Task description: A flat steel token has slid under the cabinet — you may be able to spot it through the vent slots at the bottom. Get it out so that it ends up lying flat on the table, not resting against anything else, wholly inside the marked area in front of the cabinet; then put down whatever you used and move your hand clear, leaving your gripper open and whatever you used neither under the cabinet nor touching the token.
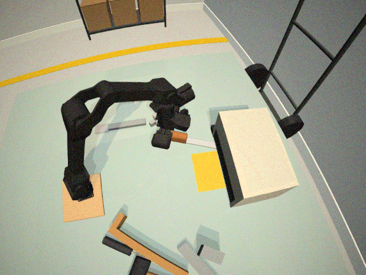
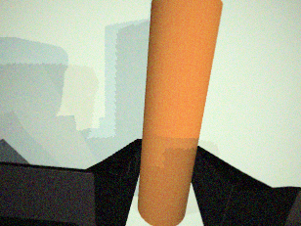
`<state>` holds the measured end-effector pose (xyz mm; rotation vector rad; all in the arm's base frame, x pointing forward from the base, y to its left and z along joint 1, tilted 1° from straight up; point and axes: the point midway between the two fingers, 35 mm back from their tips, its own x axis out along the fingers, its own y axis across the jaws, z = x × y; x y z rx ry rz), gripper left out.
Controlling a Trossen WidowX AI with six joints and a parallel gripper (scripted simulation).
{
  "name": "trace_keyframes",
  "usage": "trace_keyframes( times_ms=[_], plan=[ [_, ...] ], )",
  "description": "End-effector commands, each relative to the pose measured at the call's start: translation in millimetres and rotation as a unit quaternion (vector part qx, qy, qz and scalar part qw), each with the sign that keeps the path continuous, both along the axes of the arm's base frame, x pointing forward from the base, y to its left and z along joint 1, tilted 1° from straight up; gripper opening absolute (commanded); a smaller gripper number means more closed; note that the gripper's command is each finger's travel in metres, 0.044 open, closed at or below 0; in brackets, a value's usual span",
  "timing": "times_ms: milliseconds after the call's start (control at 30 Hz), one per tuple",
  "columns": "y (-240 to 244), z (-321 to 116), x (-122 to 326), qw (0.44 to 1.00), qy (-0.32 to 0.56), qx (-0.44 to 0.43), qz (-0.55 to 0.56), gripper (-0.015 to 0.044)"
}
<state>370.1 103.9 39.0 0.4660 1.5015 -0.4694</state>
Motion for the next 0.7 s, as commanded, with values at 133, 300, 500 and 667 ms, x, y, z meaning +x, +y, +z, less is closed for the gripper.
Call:
trace_keyframes(
  times_ms=[133, 300, 500, 667],
  plan=[
    [-8, 1, 11, 1.000, -0.003, -0.001, 0.000, 0.0000],
    [-11, 1, 16, 1.000, -0.003, -0.001, 0.000, 0.0000],
    [-16, 1, 23, 1.000, -0.004, -0.001, 0.000, 0.0000],
    [-20, 1, 28, 1.000, -0.004, -0.001, 0.000, 0.0000]
  ],
)
